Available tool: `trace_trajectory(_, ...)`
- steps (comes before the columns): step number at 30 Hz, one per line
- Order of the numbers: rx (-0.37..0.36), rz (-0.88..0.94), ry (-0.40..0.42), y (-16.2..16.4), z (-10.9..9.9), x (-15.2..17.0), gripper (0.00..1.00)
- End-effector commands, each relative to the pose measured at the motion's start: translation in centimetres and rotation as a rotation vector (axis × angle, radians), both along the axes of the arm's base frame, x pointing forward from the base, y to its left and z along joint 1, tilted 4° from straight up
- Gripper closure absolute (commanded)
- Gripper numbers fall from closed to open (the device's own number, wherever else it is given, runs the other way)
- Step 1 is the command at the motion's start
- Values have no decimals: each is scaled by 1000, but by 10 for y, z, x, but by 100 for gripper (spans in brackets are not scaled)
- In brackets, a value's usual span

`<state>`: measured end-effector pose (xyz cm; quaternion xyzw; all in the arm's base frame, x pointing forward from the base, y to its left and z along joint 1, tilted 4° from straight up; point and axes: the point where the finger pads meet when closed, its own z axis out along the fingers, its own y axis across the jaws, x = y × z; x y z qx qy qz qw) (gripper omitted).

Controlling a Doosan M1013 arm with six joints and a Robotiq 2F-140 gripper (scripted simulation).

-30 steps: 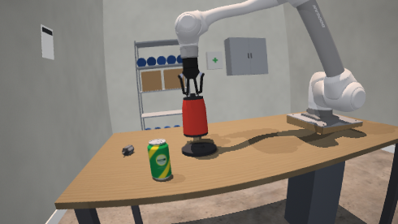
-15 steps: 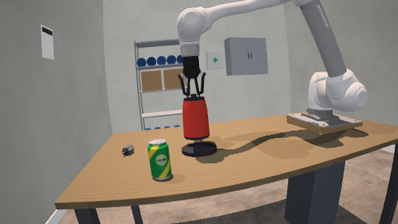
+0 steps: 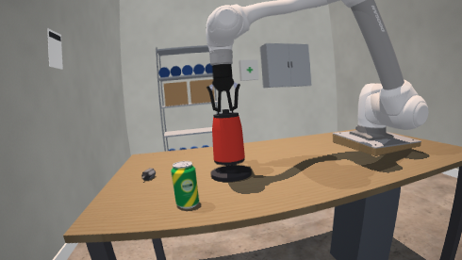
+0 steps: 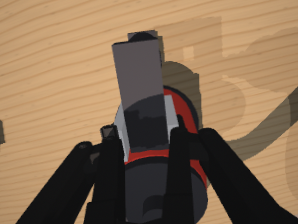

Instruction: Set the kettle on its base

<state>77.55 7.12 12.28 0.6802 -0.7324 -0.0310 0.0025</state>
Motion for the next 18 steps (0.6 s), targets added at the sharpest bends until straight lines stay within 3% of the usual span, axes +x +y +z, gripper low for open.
trace_trajectory(1,0,0,-2,7,1,1,90)
trace_trajectory(18,0,0,-2,25,2,1,90)
